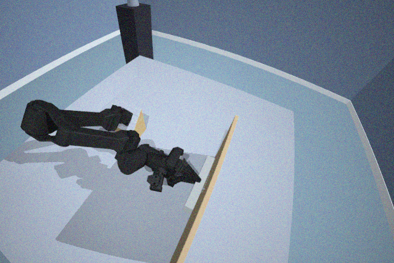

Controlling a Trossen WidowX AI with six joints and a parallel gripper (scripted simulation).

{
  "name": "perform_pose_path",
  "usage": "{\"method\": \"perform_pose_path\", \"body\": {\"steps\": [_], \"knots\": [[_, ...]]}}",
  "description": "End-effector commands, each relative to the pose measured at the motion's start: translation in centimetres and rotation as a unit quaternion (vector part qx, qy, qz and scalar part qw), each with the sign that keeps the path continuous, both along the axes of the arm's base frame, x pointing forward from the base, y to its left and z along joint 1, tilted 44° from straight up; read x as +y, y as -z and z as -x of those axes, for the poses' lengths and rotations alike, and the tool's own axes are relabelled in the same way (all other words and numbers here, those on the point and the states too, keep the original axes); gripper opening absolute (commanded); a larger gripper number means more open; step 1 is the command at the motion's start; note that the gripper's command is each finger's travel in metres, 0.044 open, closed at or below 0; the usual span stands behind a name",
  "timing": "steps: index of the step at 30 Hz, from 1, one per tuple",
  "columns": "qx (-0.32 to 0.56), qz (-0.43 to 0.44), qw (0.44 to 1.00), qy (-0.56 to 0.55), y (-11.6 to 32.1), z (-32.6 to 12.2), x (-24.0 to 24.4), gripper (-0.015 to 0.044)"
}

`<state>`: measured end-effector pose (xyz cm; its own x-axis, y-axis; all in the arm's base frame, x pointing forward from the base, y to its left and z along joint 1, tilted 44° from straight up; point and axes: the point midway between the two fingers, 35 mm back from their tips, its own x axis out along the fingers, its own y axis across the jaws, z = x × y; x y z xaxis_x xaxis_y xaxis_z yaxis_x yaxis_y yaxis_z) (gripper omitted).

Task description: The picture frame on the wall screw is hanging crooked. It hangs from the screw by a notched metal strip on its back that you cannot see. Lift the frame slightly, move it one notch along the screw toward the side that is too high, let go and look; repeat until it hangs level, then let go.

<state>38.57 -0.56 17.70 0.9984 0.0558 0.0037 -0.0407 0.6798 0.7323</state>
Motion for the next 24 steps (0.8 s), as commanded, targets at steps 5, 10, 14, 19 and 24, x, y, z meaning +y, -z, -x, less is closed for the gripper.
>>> {"method": "perform_pose_path", "body": {"steps": [5, 10, 14, 19, 24], "knots": [[-0.001, 0.011, 1.0, 0.0, 0.0, 0.0, 0.0, 0.0026], [-0.001, 0.011, 1.0, 0.0, 0.0, 0.0, 0.0, 0.0157], [-0.001, 0.011, 1.0, 0.0, 0.0, 0.0, 0.0, 0.026], [-0.001, 0.006, 1.0, 0.0, -0.1, 0.6, -0.1, 0.026], [0.001, -0.027, 1.0, -0.003, -0.7, 4.7, -0.7, 0.026]]}}
